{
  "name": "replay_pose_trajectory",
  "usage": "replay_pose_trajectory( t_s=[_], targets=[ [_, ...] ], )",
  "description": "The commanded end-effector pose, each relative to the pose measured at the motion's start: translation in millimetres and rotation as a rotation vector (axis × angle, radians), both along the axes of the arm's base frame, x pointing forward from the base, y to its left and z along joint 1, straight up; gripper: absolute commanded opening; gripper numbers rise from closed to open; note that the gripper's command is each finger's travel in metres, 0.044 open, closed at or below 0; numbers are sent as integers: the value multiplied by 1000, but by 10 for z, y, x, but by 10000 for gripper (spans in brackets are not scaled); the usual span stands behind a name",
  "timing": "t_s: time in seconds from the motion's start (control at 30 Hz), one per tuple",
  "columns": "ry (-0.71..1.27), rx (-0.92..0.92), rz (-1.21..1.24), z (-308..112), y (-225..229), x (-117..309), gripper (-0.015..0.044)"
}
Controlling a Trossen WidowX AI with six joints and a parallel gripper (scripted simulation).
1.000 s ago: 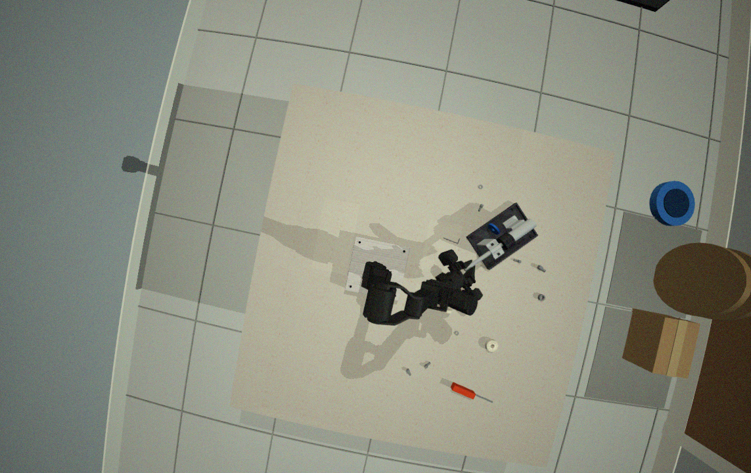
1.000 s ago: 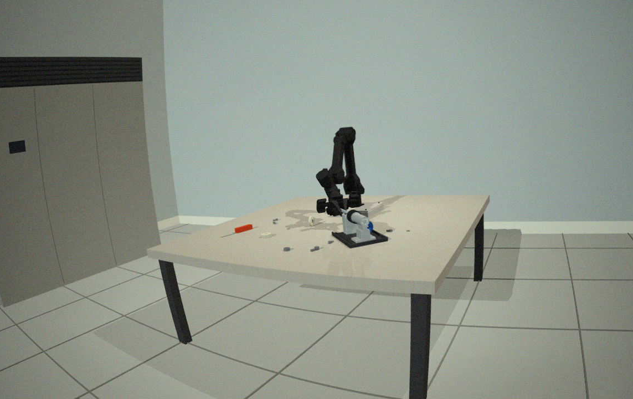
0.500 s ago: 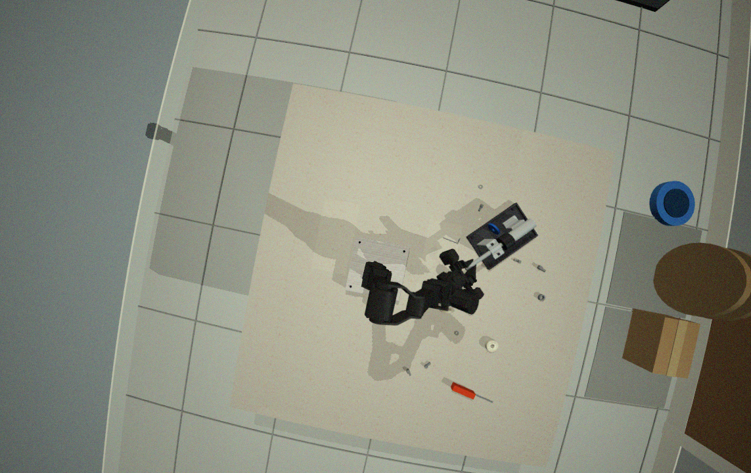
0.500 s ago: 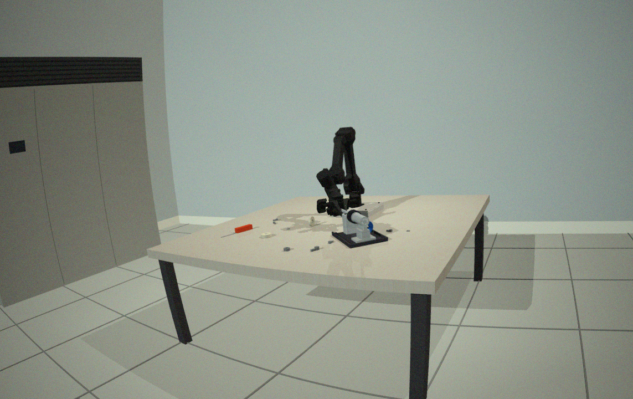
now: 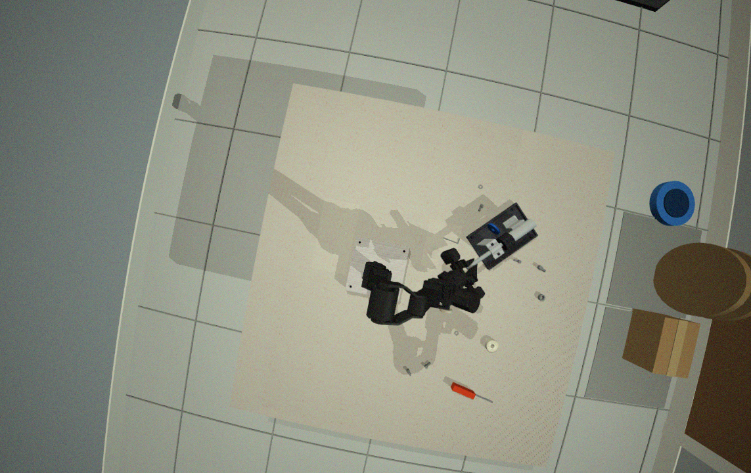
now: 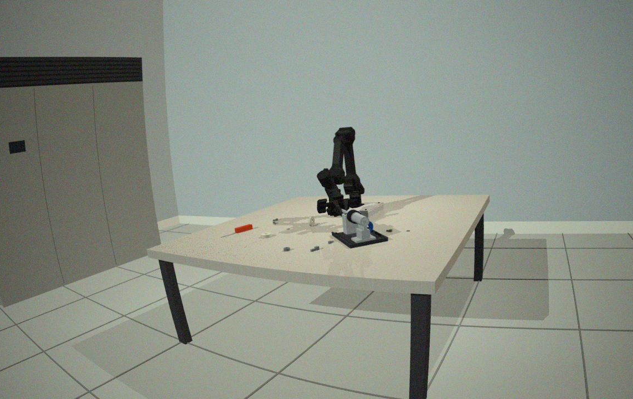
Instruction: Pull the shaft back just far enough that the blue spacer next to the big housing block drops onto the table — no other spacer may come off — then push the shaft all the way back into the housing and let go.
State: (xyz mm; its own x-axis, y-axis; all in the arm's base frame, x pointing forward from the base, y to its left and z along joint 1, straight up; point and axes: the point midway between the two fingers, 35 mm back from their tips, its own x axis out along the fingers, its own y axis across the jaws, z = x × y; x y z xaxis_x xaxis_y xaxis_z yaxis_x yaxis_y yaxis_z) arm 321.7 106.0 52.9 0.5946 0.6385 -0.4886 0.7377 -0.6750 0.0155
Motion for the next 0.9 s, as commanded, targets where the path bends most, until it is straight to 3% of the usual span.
replay_pose_trajectory(
  t_s=[0.0,0.87],
  targets=[
    [-2,2,4,9,24,16,0],
    [-2,3,4,11,82,68,0]
  ],
)
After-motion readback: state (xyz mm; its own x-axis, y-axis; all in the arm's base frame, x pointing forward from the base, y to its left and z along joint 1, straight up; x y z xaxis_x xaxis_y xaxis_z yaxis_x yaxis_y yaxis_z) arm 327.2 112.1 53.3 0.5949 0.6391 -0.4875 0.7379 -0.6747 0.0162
